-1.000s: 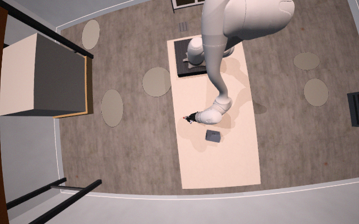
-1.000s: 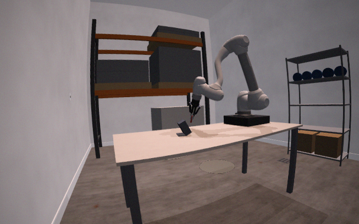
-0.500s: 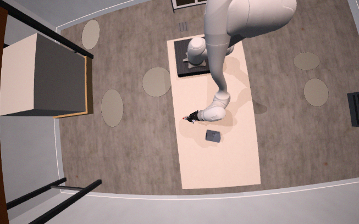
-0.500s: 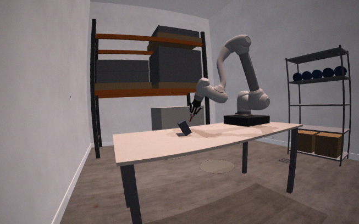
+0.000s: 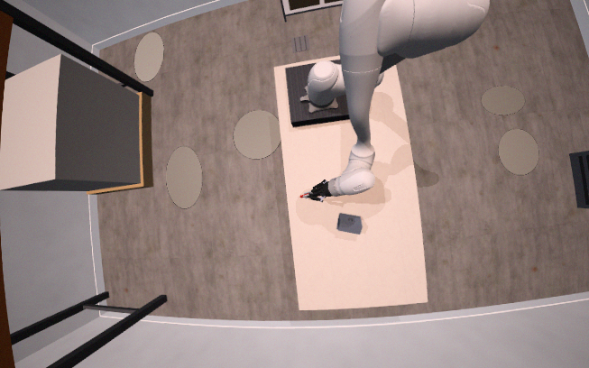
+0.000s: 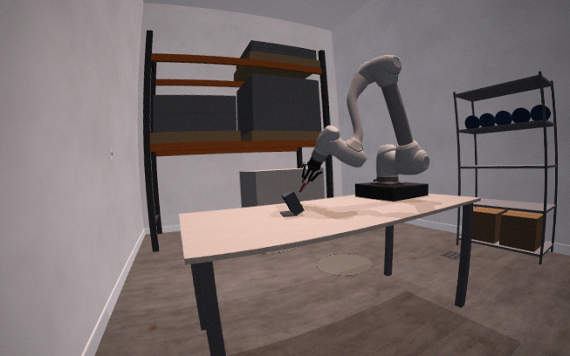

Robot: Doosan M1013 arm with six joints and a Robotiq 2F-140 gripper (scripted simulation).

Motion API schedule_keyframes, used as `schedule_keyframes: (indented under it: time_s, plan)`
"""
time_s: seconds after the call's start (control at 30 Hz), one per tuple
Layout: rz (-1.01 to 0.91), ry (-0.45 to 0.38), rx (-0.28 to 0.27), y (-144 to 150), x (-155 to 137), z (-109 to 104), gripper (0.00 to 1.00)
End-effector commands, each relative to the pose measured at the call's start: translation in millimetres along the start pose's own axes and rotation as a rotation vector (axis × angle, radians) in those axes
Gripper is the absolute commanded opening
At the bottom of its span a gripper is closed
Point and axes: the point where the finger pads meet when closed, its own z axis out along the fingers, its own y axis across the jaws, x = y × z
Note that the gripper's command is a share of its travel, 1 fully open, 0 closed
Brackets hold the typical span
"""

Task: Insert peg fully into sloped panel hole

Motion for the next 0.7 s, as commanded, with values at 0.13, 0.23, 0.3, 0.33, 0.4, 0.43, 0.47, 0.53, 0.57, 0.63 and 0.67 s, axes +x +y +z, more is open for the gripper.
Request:
schedule_keyframes:
  time_s: [0.13, 0.23, 0.3, 0.33, 0.4, 0.43, 0.47, 0.53, 0.57, 0.63, 0.67]
  plan:
    - [-0.09, 0.008, 0.064, -3.8, -4.4, -5.8, 0.0]
    - [-0.115, 0.01, 0.082, -4.8, -5.9, -7.6, 0.0]
    - [-0.141, 0.011, 0.1, -5.9, -7.6, -9.5, 0.0]
    - [-0.153, 0.012, 0.109, -6.4, -8.4, -10.5, 0.0]
    - [-0.178, 0.014, 0.127, -7.4, -10.3, -12.5, 0.0]
    - [-0.191, 0.015, 0.136, -7.9, -11.3, -13.6, 0.0]
    - [-0.204, 0.015, 0.145, -8.4, -12.3, -14.6, 0.0]
    - [-0.229, 0.017, 0.163, -9.4, -14.4, -16.9, 0.0]
    - [-0.241, 0.018, 0.172, -9.9, -15.5, -18.0, 0.0]
    - [-0.267, 0.019, 0.19, -10.8, -17.8, -20.4, 0.0]
    - [-0.279, 0.02, 0.199, -11.3, -18.9, -21.6, 0.0]
